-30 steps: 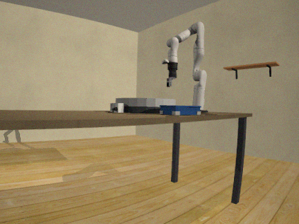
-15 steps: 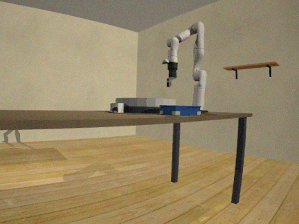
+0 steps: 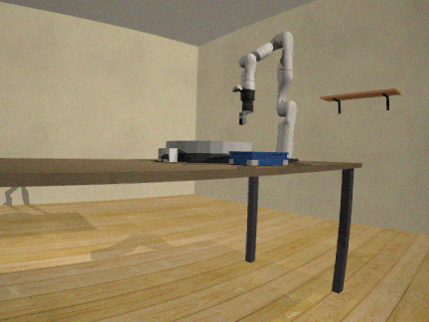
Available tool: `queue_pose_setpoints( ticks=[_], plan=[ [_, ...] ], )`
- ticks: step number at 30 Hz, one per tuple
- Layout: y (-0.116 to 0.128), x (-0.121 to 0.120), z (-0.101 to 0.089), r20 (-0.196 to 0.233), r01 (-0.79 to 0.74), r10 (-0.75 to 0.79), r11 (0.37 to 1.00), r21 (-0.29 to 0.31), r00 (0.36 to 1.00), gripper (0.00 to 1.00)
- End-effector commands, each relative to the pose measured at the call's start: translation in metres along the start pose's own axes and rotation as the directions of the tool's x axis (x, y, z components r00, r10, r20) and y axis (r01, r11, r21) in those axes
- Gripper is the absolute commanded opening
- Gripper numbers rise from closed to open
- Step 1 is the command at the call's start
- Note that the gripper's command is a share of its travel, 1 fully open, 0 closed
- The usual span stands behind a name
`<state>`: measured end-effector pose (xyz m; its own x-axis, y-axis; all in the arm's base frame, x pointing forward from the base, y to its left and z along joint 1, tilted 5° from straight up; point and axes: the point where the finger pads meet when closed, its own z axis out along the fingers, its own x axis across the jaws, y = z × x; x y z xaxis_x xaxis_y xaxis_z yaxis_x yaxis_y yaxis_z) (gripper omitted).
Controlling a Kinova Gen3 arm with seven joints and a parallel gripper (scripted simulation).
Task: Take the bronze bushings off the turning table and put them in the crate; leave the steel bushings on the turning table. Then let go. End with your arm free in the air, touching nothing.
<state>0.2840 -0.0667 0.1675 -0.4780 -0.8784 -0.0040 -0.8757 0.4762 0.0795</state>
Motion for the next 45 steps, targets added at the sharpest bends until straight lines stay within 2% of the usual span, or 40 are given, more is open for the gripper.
queue_pose_setpoints(
  ticks=[1, 13, 14, 18, 30, 35, 45],
  plan=[
    [-0.0004, -0.0001, -0.0004, 0.001, 0.0, 0.0, 1.0, 0.001, 1.0, 1.0],
    [-0.0004, -0.0001, -0.0004, 0.001, 0.0, 0.0, 1.0, 0.001, 1.0, 1.0],
    [-0.0004, -0.0002, 0.0006, 0.0, 0.048, -0.048, 0.999, 0.001, 0.999, 0.27],
    [-0.0004, -0.0007, 0.0045, 0.0, 0.239, -0.239, 0.971, 0.001, 0.971, 0.27],
    [-0.0004, -0.0007, 0.0045, 0.0, 0.239, -0.239, 0.971, 0.001, 0.971, 0.27],
    [-0.0005, -0.0013, 0.0094, 0.0, 0.465, -0.465, 0.885, 0.001, 0.885, 0.27],
    [-0.0005, -0.0013, 0.0094, 0.0, 0.465, -0.465, 0.885, 0.001, 0.885, 0.27]
  ],
)
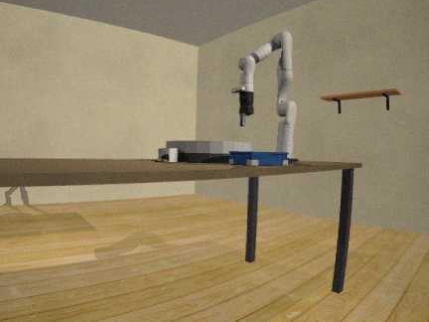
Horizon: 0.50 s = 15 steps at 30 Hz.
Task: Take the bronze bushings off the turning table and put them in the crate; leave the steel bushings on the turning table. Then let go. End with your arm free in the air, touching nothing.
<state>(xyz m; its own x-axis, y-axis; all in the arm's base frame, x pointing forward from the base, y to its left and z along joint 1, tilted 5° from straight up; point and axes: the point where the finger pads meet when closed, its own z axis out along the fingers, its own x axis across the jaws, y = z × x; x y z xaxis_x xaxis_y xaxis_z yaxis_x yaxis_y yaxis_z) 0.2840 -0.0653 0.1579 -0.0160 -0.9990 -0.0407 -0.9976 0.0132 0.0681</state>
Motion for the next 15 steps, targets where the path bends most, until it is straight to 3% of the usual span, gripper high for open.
queue_pose_setpoints(
  ticks=[1, 7, 15],
  plan=[
    [-0.0003, 0.0001, -0.0003, 0.0, 0.0, 0.0, 1.0, 0.001, 1.0, 0.27],
    [-0.0007, -0.0004, 0.0046, 0.0, 0.239, -0.239, 0.971, 0.001, 0.971, 0.27],
    [-0.0007, -0.0004, 0.0046, 0.0, 0.239, -0.239, 0.971, 0.001, 0.971, 0.27]
  ],
)
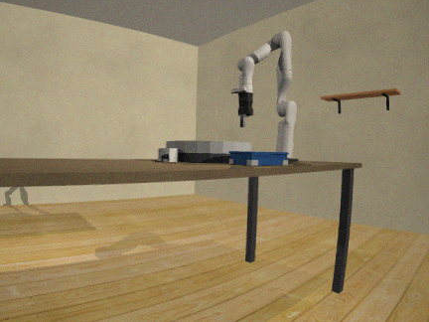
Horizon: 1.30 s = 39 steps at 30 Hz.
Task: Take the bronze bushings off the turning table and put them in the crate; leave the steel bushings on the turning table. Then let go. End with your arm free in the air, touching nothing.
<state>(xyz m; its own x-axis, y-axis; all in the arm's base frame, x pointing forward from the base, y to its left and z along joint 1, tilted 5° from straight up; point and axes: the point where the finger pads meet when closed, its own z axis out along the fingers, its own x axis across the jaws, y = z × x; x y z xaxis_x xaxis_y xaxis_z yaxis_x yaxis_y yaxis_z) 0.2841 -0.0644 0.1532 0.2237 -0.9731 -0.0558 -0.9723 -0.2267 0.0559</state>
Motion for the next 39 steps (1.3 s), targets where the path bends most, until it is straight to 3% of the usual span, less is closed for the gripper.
queue_pose_setpoints(
  ticks=[1, 4, 9, 21, 26, 38, 39],
  plan=[
    [0.0, 0.0, 0.0, 0.0, -0.001, 0.001, 1.0, 0.001, 1.0, 0.27],
    [0.0, 0.0, 0.0, 0.0, -0.001, 0.001, 1.0, 0.001, 1.0, 0.27],
    [-0.001, 0.0, 0.005, 0.0, 0.239, -0.239, 0.971, 0.001, 0.971, 0.27],
    [-0.001, 0.0, 0.005, 0.0, 0.239, -0.239, 0.971, 0.001, 0.971, 0.27],
    [-0.001, -0.001, 0.009, -0.001, 0.464, -0.464, 0.886, 0.001, 0.886, 0.27],
    [-0.001, -0.001, 0.009, -0.001, 0.464, -0.464, 0.886, 0.001, 0.886, 0.27],
    [-0.001, -0.001, 0.01, -0.001, 0.507, -0.507, 0.862, 0.001, 0.862, 0.27]
  ],
)
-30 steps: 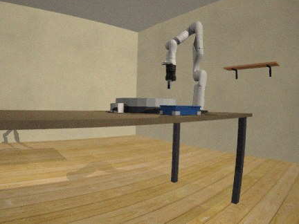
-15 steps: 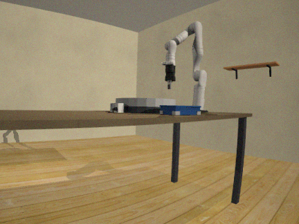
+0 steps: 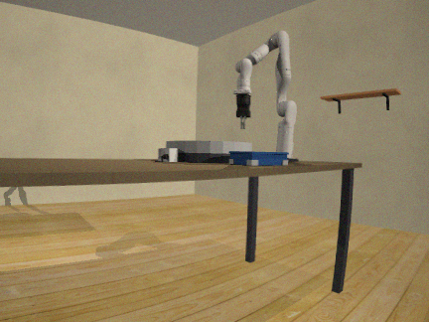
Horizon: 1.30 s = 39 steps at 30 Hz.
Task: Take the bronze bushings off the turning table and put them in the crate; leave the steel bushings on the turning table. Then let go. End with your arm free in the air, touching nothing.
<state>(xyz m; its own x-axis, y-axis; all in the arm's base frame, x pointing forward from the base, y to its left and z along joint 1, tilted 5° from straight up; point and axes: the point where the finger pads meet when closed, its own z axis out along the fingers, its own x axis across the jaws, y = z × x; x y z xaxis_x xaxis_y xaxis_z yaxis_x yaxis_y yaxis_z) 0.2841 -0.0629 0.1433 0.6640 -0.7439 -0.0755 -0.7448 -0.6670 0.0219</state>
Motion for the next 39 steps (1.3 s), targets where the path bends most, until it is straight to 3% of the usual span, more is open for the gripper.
queue_pose_setpoints(
  ticks=[1, 4, 16, 21, 33, 38, 39],
  plan=[
    [0.0, 0.0, 0.001, -0.001, 0.078, -0.078, 0.997, 0.001, 0.997, 0.27],
    [-0.001, 0.0, 0.004, -0.001, 0.221, -0.221, 0.975, 0.0, 0.975, 0.27],
    [-0.001, 0.0, 0.004, -0.001, 0.221, -0.221, 0.975, 0.0, 0.975, 0.27],
    [-0.001, 0.0, 0.009, -0.001, 0.448, -0.448, 0.894, 0.0, 0.894, 0.27],
    [-0.001, 0.0, 0.009, -0.001, 0.448, -0.448, 0.894, 0.0, 0.894, 0.27],
    [-0.002, 0.0, 0.014, -0.001, 0.649, -0.649, 0.761, 0.0, 0.761, 0.27],
    [-0.002, 0.0, 0.014, -0.001, 0.649, -0.649, 0.761, 0.0, 0.761, 0.27]
  ],
)
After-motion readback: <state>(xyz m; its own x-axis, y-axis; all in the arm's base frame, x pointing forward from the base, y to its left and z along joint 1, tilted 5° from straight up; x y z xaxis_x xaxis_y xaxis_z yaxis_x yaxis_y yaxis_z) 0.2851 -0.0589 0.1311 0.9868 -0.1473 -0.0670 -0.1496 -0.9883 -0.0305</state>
